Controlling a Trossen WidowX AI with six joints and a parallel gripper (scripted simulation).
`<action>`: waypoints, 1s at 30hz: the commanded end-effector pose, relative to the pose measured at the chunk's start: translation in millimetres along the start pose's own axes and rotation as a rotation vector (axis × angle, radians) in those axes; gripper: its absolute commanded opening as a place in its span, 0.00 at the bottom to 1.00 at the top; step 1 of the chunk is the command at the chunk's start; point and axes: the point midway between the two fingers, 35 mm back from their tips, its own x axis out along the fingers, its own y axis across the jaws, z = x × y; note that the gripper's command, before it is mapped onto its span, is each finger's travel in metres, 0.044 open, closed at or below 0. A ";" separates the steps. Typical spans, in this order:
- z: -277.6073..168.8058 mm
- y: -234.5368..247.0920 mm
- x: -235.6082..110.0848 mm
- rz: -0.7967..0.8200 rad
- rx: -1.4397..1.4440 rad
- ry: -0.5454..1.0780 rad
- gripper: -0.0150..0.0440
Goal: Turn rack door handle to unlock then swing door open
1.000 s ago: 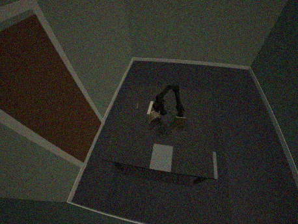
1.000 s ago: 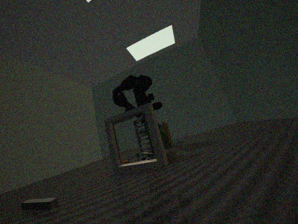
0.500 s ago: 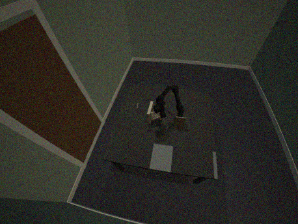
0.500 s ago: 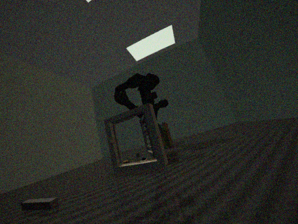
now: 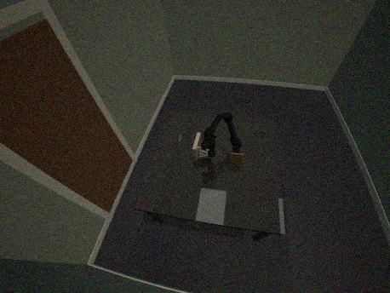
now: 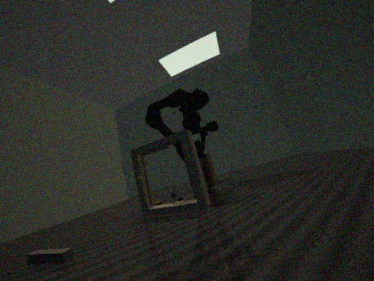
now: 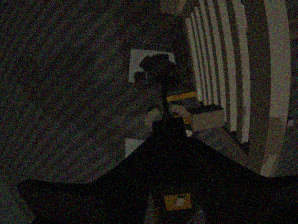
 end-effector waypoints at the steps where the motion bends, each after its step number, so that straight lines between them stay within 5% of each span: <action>1: 2.4 7.5 0.5 0.000 0.073 0.003 0.28; 30: 17.4 44.4 0.2 0.002 0.375 0.003 0.28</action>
